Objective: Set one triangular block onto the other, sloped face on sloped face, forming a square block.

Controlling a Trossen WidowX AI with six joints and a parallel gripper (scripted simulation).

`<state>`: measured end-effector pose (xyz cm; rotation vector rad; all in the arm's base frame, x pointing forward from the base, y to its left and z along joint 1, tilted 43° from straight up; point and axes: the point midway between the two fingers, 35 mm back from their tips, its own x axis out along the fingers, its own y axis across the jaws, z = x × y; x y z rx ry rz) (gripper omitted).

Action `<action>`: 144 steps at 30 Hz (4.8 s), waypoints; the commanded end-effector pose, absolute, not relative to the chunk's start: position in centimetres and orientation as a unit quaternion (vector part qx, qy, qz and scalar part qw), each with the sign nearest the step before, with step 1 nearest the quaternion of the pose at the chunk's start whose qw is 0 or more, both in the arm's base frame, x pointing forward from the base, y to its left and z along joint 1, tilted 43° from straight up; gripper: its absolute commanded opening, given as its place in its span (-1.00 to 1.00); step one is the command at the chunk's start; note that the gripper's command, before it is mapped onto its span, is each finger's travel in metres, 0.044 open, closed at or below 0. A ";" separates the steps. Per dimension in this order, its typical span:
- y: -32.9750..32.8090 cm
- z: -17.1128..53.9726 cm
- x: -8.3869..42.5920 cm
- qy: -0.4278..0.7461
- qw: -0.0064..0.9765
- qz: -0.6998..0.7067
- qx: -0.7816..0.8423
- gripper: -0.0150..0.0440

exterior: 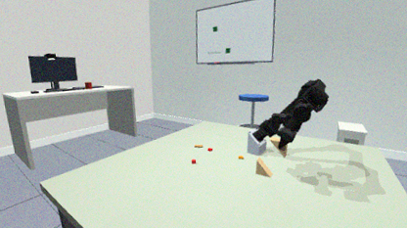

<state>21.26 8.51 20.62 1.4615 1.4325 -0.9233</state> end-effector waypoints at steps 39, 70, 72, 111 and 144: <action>11.4 12.1 21.8 0.570 0.436 -0.372 0.589 -0.49; 11.9 10.8 21.9 0.569 0.436 -0.373 0.589 -0.49; 11.9 10.7 21.9 0.569 0.436 -0.373 0.589 -0.49; 12.3 9.7 22.0 0.569 0.436 -0.374 0.589 -0.49; 12.3 9.7 21.9 0.572 0.435 -0.372 0.588 1.00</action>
